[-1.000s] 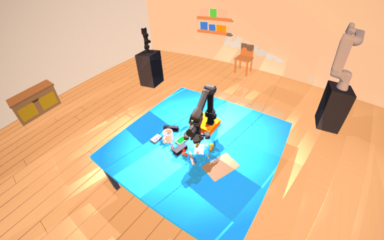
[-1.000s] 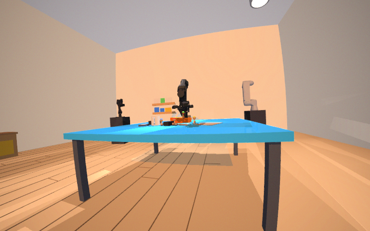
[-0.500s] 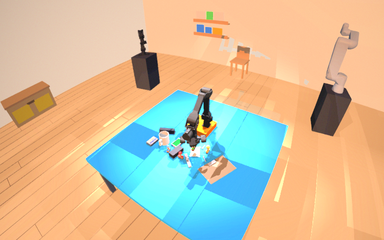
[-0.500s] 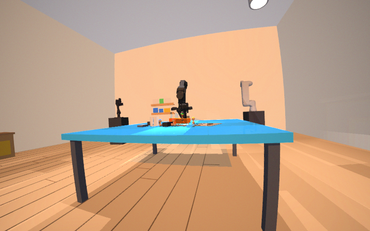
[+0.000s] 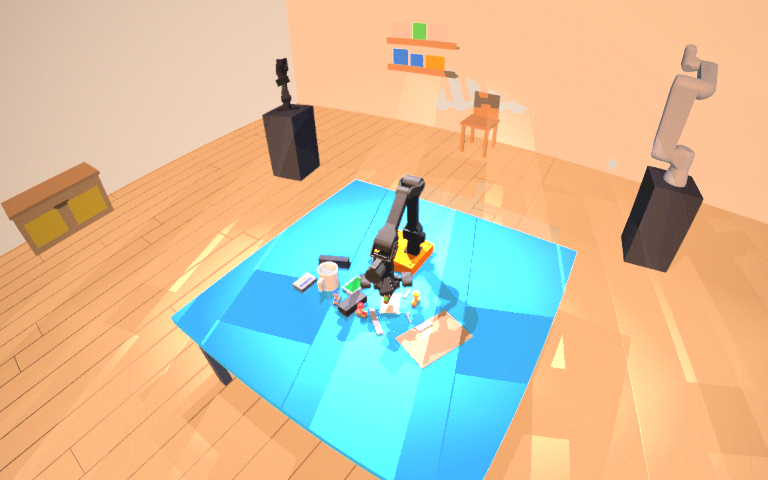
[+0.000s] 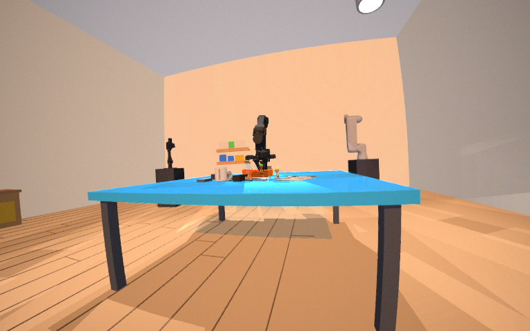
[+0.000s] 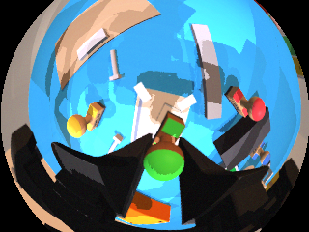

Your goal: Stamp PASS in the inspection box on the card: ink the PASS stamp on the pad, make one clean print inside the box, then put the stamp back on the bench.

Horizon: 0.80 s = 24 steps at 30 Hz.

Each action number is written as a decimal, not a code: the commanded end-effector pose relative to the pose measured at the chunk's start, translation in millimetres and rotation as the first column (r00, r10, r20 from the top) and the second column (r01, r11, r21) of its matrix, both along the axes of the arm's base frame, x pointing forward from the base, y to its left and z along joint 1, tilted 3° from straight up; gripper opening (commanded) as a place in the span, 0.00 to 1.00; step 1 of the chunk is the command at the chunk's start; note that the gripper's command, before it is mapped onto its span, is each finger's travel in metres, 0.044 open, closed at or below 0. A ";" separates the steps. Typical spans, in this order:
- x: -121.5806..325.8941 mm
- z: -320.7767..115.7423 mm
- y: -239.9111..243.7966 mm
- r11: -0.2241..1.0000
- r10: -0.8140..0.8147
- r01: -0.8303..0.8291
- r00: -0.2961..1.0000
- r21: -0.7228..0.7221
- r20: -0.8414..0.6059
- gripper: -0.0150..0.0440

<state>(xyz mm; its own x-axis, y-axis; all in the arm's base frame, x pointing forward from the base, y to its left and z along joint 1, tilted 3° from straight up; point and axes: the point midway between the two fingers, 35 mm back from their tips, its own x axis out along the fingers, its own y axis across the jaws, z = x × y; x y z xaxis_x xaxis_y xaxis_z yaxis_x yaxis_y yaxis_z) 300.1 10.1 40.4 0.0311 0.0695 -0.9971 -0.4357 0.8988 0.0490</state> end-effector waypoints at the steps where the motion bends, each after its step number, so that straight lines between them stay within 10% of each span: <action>1: -1.1 -4.5 1.0 1.000 0.000 0.000 1.000 0.005 -0.005 0.25; 24: -2.1 -19.9 1.8 1.000 0.000 0.000 1.000 0.005 -0.002 0.25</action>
